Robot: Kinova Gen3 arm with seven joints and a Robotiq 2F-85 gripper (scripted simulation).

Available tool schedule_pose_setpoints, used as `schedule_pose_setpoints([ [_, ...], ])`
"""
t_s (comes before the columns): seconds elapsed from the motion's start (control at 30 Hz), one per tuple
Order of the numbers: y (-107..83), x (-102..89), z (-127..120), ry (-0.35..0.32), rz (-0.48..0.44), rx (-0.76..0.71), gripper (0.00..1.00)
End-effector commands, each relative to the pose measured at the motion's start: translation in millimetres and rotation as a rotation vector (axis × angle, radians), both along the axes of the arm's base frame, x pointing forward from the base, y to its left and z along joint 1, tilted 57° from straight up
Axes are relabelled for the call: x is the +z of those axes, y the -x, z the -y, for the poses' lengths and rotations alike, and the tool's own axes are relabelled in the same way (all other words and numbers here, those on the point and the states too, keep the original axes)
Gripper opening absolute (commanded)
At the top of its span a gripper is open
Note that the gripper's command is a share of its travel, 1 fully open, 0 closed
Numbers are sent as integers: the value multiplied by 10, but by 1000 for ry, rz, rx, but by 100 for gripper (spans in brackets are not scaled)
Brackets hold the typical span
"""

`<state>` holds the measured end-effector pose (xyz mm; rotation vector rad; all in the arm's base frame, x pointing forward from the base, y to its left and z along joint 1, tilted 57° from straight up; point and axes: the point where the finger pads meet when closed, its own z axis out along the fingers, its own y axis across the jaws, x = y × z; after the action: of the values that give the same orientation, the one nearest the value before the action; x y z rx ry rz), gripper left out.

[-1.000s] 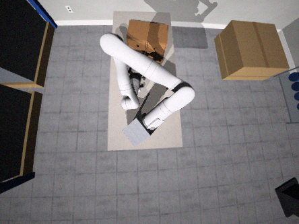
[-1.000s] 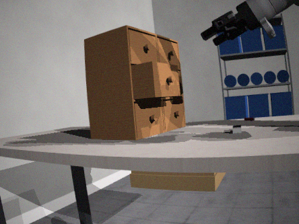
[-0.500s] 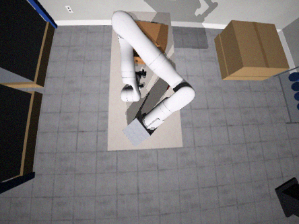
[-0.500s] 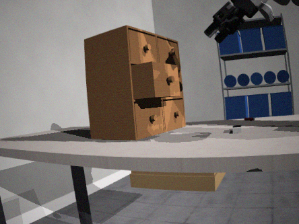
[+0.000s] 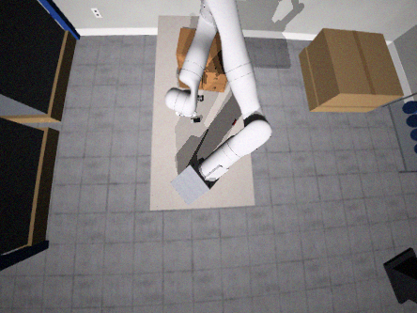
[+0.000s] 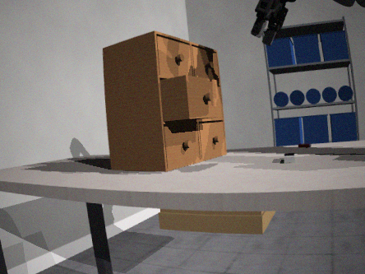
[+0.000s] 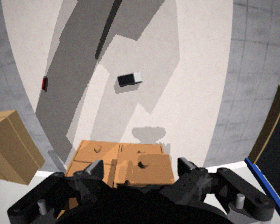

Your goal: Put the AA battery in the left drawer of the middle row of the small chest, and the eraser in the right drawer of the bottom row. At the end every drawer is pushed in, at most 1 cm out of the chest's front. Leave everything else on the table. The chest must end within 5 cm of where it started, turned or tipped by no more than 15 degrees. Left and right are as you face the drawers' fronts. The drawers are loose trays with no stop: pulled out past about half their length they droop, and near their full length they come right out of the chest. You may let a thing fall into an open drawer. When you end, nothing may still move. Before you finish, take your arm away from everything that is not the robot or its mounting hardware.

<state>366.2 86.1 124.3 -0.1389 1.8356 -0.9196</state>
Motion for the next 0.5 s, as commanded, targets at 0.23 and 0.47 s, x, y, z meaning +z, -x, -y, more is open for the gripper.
schedule_pose_setpoints([
  [0.23,-61,207,-64,-131,-103,-161,100],
  [0.47,-39,237,-104,-187,-220,-262,100],
])
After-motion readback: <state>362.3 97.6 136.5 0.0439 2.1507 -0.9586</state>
